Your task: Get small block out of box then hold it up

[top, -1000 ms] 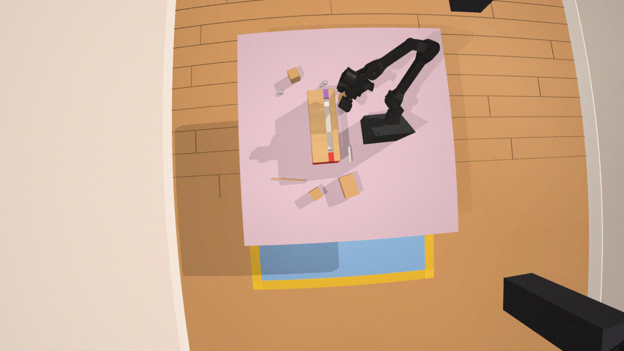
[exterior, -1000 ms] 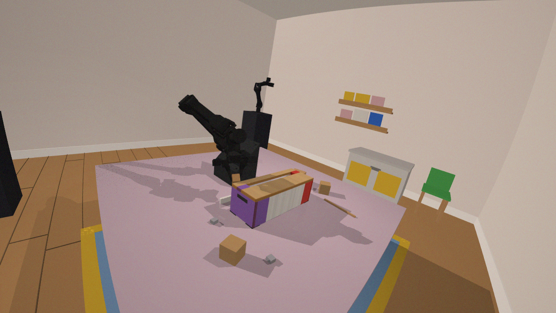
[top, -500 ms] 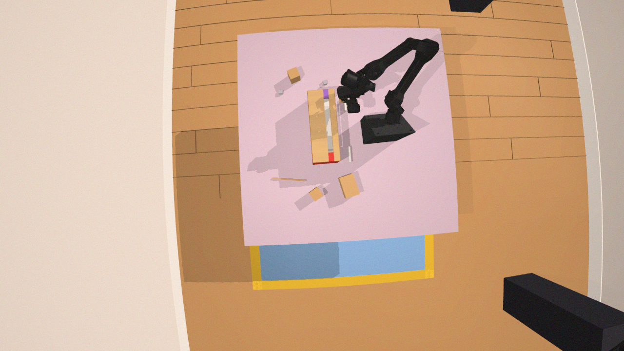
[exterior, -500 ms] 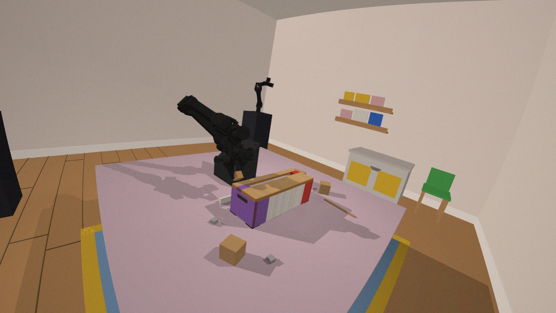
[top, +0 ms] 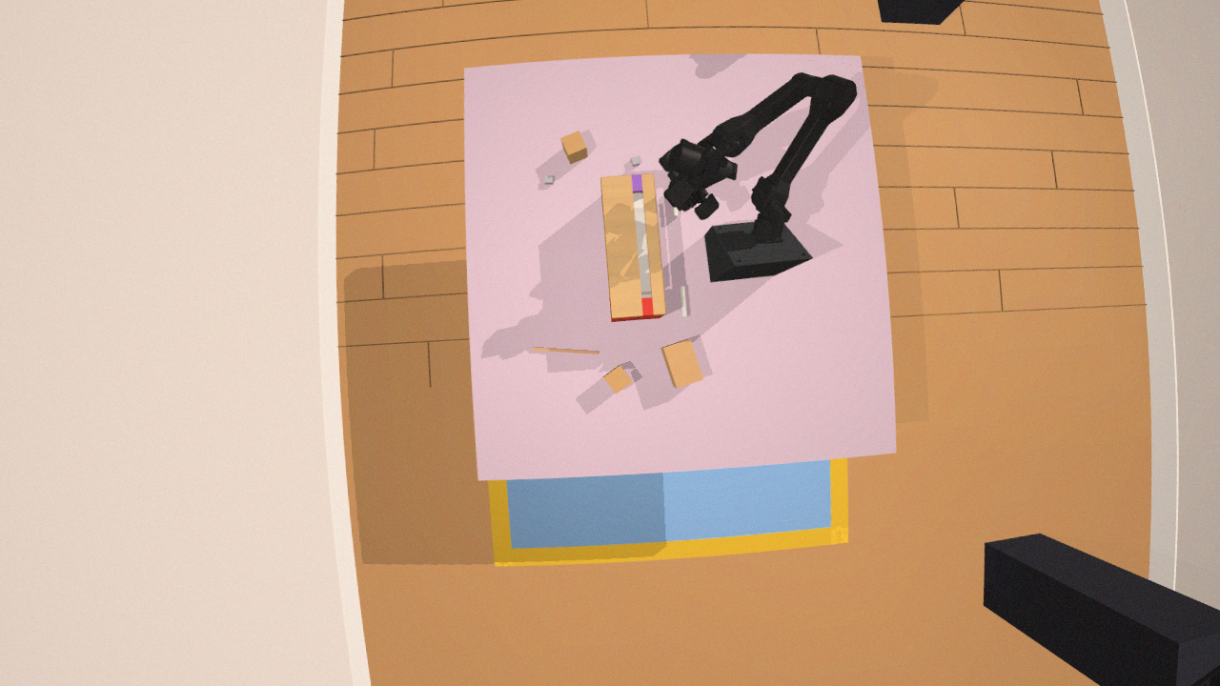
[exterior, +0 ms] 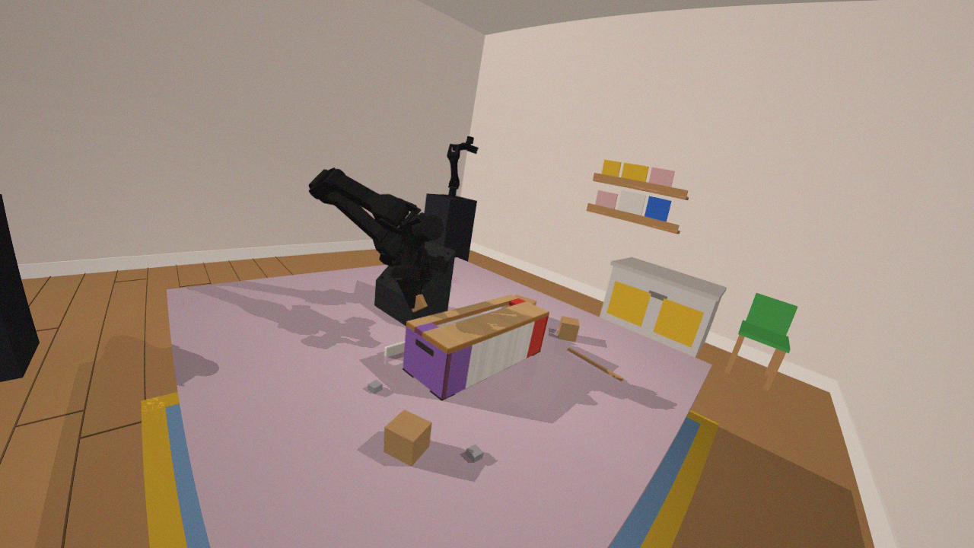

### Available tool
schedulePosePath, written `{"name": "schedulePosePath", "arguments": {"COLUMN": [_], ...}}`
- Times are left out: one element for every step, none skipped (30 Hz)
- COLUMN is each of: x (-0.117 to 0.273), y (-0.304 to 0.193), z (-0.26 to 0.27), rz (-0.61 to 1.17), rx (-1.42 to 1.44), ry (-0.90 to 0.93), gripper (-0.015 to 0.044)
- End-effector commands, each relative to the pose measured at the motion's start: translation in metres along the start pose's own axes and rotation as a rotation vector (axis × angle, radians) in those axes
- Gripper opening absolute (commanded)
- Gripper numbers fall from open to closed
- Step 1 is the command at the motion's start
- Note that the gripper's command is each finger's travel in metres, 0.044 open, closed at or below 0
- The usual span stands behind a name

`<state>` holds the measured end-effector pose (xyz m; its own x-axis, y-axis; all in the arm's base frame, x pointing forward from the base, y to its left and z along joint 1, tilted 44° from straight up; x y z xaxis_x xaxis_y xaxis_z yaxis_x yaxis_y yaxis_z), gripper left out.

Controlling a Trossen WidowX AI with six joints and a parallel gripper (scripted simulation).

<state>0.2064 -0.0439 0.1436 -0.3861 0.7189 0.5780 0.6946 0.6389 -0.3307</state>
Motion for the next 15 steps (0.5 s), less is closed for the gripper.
{"name": "schedulePosePath", "arguments": {"x": [0.003,0.004,0.005,0.006,0.007,0.007,0.008,0.009,0.010,0.010,0.011,0.012,0.013,0.014,0.014], "y": [0.001,0.001,0.001,0.001,0.001,0.001,0.002,0.002,0.002,0.002,0.002,0.002,0.002,0.002,0.003], "z": [0.000,0.000,0.000,0.000,0.000,0.000,0.000,0.000,0.001,0.001,0.001,0.001,0.001,0.001,0.001], "rz": [0.009,0.010,0.012,0.014,0.015,0.017,0.019,0.022,0.024,0.026,0.028,0.031,0.034,0.036,0.039], "rx": [0.167,0.207,0.248,0.288,0.329,0.369,0.410,0.451,0.491,0.532,0.572,0.613,0.653,0.694,0.734], "ry": [-0.012,-0.015,-0.017,-0.019,-0.021,-0.024,-0.026,-0.028,-0.030,-0.032,-0.035,-0.037,-0.039,-0.041,-0.043], "gripper": [0.0000,0.0000,0.0000,0.0000,0.0000,0.0000,0.0000,0.0000,0.0000,0.0000,0.0000,0.0000,0.0000,0.0000,0.0000]}}
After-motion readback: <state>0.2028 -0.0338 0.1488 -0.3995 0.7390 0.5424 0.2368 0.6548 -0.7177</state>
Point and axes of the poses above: the point midway between the two fingers, 35 mm back from their tips, its own x axis back along the fingers, its own z axis across the jaws, y = z × x, the point moved 5 cm from there along x, back along the fingers, and after that the axes turned 4 degrees about x, right-handed, at the moved point
